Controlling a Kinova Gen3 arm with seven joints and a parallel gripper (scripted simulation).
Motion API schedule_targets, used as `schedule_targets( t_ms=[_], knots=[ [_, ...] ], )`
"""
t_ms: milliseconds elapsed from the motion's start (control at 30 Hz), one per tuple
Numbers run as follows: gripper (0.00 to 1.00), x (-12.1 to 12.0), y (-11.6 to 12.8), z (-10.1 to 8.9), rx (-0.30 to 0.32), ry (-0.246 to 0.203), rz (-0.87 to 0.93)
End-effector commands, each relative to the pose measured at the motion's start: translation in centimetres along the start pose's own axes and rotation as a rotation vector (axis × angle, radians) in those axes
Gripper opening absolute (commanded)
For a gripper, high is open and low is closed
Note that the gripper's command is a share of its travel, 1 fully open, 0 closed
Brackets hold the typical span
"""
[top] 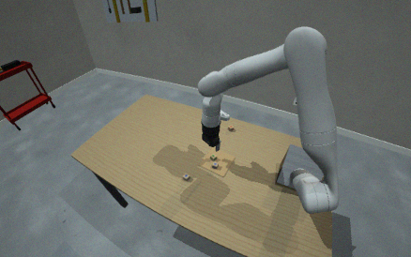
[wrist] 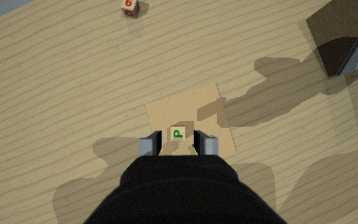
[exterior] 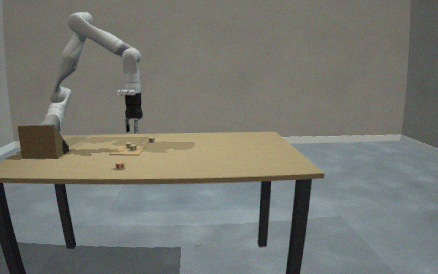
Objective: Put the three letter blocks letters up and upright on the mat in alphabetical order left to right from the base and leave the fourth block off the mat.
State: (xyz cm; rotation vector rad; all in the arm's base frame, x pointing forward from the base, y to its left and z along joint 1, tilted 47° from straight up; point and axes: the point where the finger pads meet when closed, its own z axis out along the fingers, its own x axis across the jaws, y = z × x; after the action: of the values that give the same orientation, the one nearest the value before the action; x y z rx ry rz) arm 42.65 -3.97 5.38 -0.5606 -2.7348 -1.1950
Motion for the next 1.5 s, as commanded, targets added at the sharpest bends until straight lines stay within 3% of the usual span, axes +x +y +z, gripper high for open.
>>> schedule_targets(
  t_ms=[0,933,1467],
  knots=[
    [0.84,0.2,-0.1,0.0,-0.001,0.006,0.015],
    [0.84,0.2,-0.1,0.1,-0.001,0.007,0.015],
    [0.84,0.1,0.0,1.4,-0.004,0.001,0.014]
  ],
)
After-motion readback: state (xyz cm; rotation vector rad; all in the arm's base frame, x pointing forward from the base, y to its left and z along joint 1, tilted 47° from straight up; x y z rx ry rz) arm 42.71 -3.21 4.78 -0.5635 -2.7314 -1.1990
